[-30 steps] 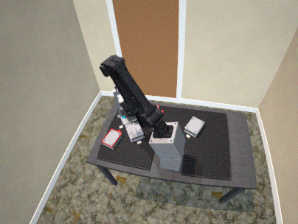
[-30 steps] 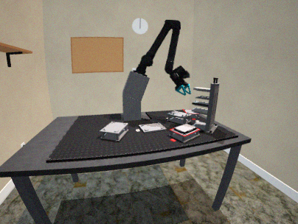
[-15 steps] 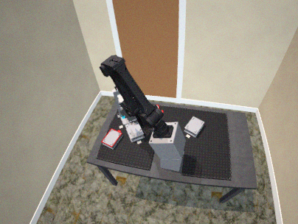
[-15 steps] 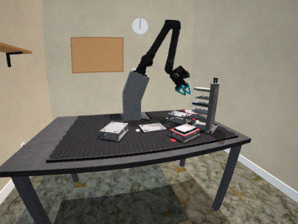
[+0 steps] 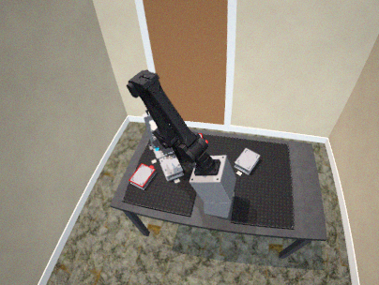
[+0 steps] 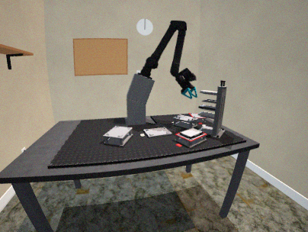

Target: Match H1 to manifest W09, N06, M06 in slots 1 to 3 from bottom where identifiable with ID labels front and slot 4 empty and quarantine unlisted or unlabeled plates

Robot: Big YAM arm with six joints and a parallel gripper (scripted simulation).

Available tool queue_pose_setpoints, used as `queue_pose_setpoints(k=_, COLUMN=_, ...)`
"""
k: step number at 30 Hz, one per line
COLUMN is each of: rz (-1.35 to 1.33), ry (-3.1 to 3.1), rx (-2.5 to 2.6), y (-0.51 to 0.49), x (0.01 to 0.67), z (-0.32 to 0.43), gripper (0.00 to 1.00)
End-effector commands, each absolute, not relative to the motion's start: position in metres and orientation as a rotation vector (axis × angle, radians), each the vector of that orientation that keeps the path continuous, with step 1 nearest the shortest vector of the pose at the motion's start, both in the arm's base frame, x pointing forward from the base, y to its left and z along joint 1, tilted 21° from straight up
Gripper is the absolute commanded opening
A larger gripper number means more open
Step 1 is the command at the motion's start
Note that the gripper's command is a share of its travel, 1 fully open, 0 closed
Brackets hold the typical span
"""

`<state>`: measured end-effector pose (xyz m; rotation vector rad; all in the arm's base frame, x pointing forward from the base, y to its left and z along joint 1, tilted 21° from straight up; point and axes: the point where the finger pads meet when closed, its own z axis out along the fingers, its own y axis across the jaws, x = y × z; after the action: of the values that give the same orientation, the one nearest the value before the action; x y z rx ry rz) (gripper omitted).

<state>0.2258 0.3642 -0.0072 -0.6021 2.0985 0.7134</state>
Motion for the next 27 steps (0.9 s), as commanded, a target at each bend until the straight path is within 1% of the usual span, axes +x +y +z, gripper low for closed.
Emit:
queue_pose_setpoints(k=1, rz=0.721, ry=2.084, rx=-0.593, y=0.3669, x=0.2295, z=-0.0019, gripper=1.00)
queue_pose_setpoints(k=27, rz=0.710, ry=2.091, rx=-0.598, y=0.3647, x=0.2281, z=-0.0068, gripper=1.00)
